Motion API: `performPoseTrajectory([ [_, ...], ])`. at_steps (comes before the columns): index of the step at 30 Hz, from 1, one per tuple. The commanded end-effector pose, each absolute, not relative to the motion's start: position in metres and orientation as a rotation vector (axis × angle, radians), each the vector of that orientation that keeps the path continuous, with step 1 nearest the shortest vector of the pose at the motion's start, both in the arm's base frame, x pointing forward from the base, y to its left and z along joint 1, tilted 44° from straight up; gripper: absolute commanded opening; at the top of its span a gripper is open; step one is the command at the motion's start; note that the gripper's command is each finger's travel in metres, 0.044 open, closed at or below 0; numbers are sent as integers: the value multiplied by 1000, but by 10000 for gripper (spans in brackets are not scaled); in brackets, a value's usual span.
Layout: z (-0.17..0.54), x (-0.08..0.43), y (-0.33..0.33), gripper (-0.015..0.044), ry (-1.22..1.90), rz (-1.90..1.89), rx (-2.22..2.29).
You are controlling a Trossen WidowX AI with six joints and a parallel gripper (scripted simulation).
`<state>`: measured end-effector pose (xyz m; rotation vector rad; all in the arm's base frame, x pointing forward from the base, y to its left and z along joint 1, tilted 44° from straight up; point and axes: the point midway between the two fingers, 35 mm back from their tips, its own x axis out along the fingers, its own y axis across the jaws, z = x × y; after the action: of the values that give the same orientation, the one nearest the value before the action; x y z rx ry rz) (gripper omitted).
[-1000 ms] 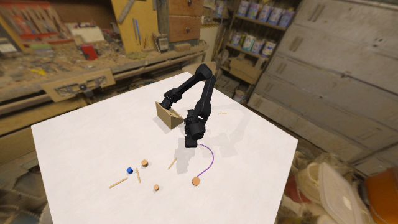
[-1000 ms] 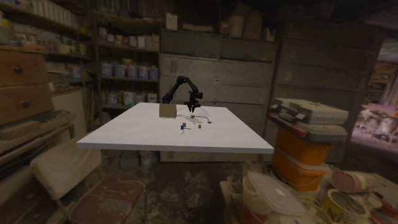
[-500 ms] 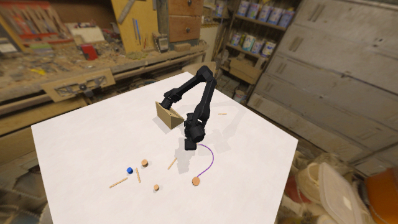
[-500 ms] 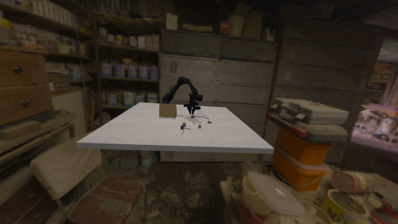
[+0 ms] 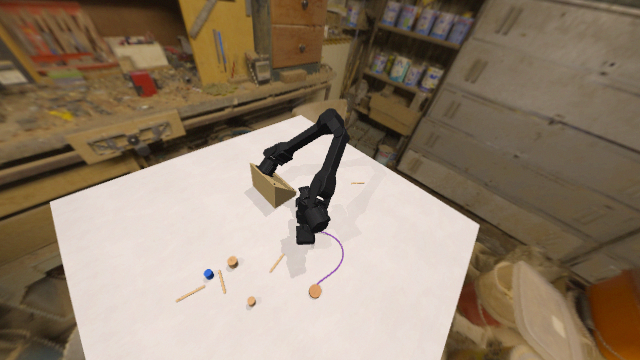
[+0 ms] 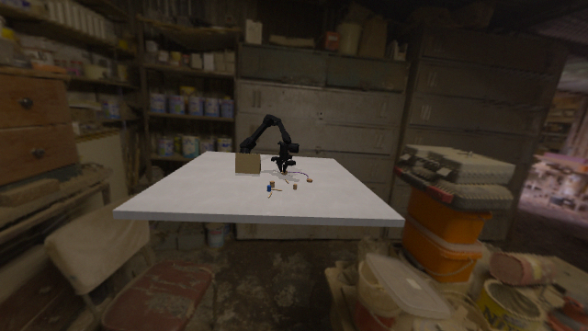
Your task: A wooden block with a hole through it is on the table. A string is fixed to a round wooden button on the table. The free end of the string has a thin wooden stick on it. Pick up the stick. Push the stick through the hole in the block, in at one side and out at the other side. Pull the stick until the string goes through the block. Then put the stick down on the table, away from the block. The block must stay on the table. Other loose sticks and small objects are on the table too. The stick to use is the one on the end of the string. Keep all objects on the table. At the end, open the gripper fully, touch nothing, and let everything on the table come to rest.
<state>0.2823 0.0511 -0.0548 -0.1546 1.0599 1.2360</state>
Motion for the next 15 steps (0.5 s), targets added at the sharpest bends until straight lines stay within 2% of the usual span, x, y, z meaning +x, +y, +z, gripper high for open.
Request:
performPoseTrajectory([
  [1, -60, 279, 57, 124, 1064, 1237, -141],
  [10, -61, 278, 58, 124, 1064, 1237, -141],
  [15, -60, 280, 56, 0, 1062, 1237, -150],
])
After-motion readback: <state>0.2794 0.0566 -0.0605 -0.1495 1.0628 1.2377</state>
